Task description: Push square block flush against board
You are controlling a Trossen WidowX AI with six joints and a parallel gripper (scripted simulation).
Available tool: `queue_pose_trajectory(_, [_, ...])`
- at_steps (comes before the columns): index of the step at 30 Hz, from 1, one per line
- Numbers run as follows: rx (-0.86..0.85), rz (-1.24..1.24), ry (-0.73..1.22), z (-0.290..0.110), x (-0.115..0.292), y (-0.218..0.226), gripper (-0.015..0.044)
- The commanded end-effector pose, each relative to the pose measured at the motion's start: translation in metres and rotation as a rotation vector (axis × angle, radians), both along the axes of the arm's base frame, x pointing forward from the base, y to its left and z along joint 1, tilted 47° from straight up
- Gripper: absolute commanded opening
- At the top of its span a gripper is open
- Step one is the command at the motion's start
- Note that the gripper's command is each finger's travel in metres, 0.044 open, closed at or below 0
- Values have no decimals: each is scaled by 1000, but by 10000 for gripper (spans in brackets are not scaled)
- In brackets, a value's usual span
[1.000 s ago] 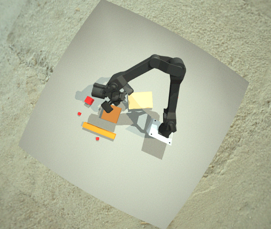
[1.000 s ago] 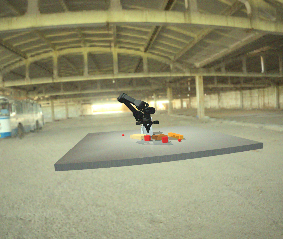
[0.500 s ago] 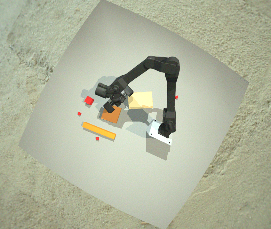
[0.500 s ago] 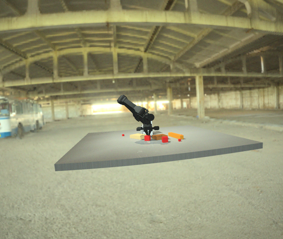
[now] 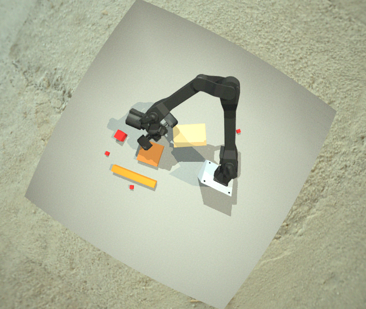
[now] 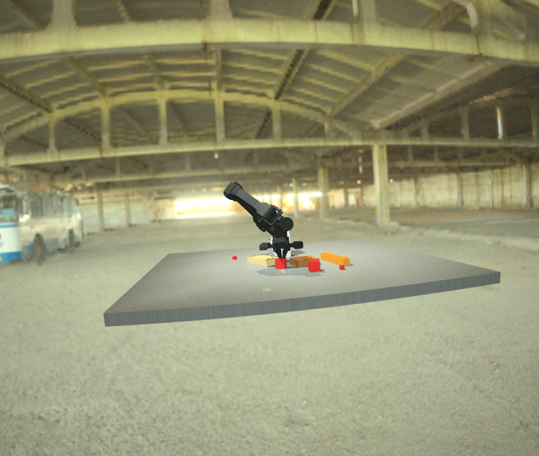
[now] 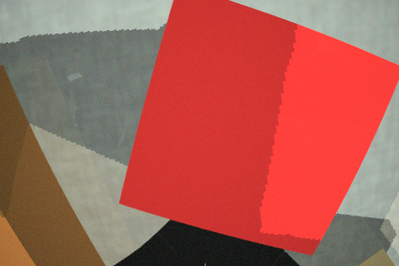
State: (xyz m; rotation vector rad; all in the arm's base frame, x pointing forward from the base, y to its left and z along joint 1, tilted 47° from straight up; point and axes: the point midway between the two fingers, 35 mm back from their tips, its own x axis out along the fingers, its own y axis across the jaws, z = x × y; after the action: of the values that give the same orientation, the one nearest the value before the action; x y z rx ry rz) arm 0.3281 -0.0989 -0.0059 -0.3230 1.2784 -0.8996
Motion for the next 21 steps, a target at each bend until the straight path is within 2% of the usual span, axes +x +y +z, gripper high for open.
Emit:
queue_pose_trajectory(1, [-5, 4, 4, 2, 5, -2, 0])
queue_pose_trajectory(21, [-5, 4, 3, 8, 24, -7, 0])
